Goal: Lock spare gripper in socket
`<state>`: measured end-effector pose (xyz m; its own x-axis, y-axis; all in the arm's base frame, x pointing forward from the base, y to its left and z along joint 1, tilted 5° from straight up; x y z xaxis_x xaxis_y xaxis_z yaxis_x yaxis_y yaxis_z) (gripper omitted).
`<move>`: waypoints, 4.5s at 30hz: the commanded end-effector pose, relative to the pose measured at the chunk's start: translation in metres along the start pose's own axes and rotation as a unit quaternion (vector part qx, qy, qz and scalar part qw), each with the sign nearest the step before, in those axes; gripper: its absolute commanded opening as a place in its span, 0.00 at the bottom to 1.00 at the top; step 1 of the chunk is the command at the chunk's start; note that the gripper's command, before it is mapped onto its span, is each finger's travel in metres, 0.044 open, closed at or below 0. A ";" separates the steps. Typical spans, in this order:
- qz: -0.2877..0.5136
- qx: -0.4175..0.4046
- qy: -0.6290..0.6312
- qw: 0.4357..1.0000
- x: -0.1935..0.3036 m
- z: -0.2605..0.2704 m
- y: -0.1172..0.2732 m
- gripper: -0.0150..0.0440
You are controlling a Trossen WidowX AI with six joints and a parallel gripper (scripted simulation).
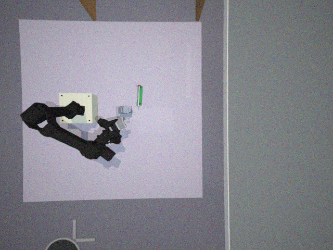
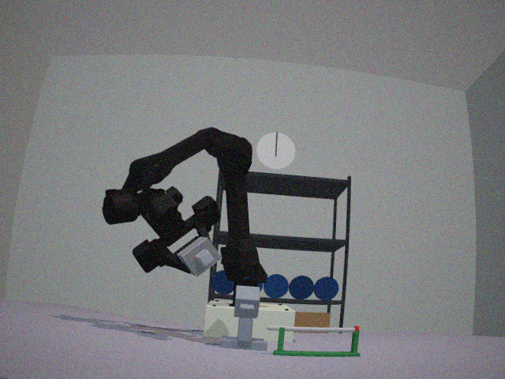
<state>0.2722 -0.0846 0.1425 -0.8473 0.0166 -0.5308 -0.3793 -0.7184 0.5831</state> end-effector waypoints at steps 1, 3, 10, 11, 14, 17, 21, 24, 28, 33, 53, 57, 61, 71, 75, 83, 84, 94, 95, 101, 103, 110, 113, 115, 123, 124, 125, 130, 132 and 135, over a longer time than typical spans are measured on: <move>-0.013 -0.009 -0.059 0.998 0.007 0.014 0.001 0.25; -0.016 -0.012 -0.086 0.996 0.011 0.018 0.000 0.25; -0.023 -0.025 -0.180 0.983 0.026 0.032 -0.003 0.25; -0.023 -0.027 -0.193 0.980 0.028 0.034 -0.004 0.25; -0.026 -0.033 -0.233 0.972 0.035 0.040 -0.005 0.25; -0.028 -0.039 -0.273 0.961 0.041 0.046 -0.007 0.25; -0.030 -0.047 -0.324 0.944 0.050 0.054 -0.010 0.25; -0.031 -0.054 -0.362 0.930 0.057 0.060 -0.012 0.25; -0.032 -0.062 -0.412 0.908 0.066 0.067 -0.015 0.25; -0.032 -0.074 -0.473 0.877 0.077 0.076 -0.019 0.25; -0.034 -0.085 -0.538 0.838 0.085 0.083 -0.032 0.25; -0.035 -0.085 -0.538 0.838 0.083 0.081 -0.035 0.25; -0.036 -0.085 -0.537 0.838 0.080 0.078 -0.038 0.25; -0.036 -0.086 -0.537 0.838 0.077 0.070 -0.048 0.25; -0.036 -0.086 -0.537 0.838 0.075 0.067 -0.052 0.25; -0.036 -0.086 -0.537 0.838 0.071 0.062 -0.059 0.25; -0.036 -0.086 -0.537 0.838 0.070 0.061 -0.060 0.25; -0.037 -0.087 -0.536 0.839 0.065 0.053 -0.070 0.25; -0.037 -0.087 -0.536 0.839 0.065 0.053 -0.071 0.25; -0.037 -0.087 -0.536 0.839 0.062 0.048 -0.077 0.25; -0.037 -0.087 -0.536 0.839 0.061 0.047 -0.078 0.25; -0.037 -0.084 -0.538 0.838 0.063 0.048 -0.076 0.25; -0.037 -0.084 -0.538 0.838 0.063 0.048 -0.076 0.25; -0.037 -0.084 -0.538 0.838 0.063 0.048 -0.076 0.25; -0.037 -0.084 -0.538 0.838 0.063 0.048 -0.076 0.52; -0.037 -0.084 -0.538 0.838 0.063 0.048 -0.076 0.57; -0.037 -0.084 -0.538 0.838 0.063 0.048 -0.076 0.61; -0.037 -0.084 -0.538 0.838 0.063 0.048 -0.076 0.83; -0.037 -0.084 -0.538 0.838 0.063 0.048 -0.076 0.92; -0.037 -0.084 -0.538 0.838 0.063 0.048 -0.076 1.00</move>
<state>0.2302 0.0044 0.0941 -0.7005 0.6182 0.3564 -0.4647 -0.7743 0.4296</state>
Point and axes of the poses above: the point midway between the two fingers, 35 mm back from their tips, its own y axis back along the fingers, its own z axis across the jaws, x = y × z, the point moved 3 cm from there along y, back along the fingers, and after that the axes turned 2 degrees about y, right-handed, at the moved point
